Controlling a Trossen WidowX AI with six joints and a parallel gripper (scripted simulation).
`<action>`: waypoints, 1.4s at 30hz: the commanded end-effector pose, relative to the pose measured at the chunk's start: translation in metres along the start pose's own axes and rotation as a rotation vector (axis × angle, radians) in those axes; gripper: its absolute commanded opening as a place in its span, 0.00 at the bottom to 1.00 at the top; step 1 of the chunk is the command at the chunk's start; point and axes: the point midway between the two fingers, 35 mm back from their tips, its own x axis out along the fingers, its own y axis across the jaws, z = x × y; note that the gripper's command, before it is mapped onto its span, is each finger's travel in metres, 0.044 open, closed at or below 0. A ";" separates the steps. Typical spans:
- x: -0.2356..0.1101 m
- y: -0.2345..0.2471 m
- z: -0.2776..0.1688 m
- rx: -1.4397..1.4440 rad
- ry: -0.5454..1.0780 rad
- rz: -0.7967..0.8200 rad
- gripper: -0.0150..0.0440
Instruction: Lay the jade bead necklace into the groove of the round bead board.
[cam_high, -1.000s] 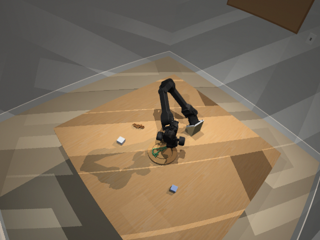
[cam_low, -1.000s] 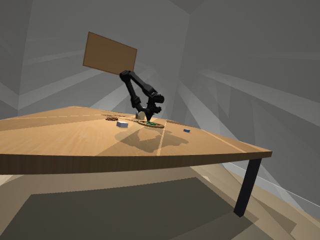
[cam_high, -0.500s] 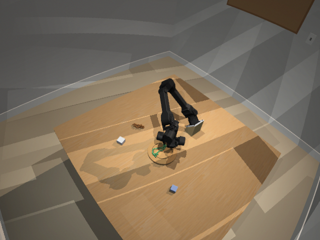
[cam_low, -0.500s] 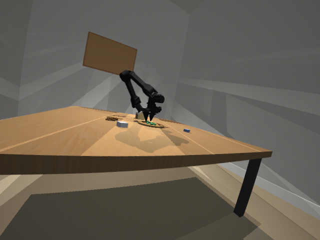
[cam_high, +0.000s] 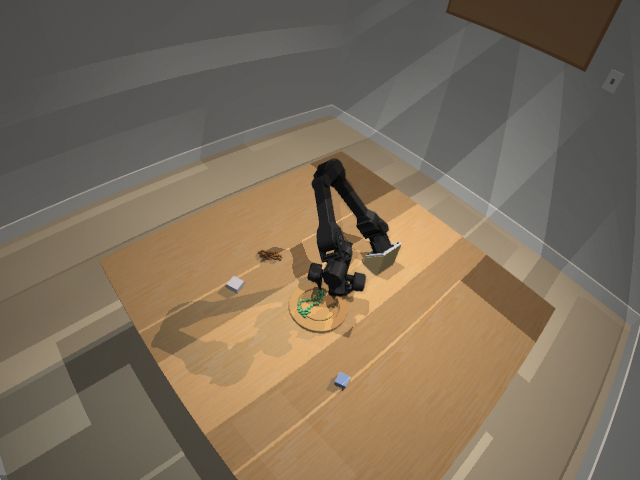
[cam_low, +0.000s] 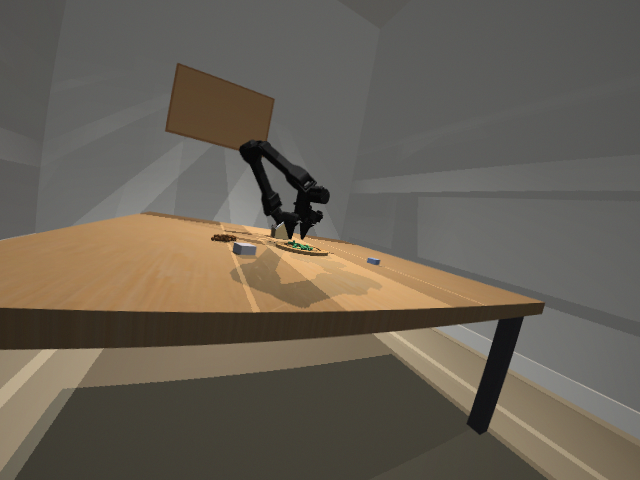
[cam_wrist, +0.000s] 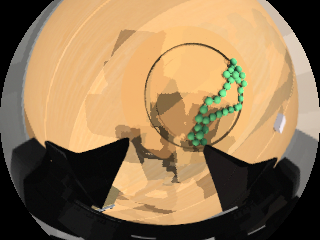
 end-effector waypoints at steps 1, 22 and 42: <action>-0.002 0.000 0.001 0.010 -0.005 0.005 1.00; -0.004 -0.003 0.005 0.034 -0.006 0.005 0.91; -0.025 -0.069 0.077 0.524 -0.008 0.005 0.46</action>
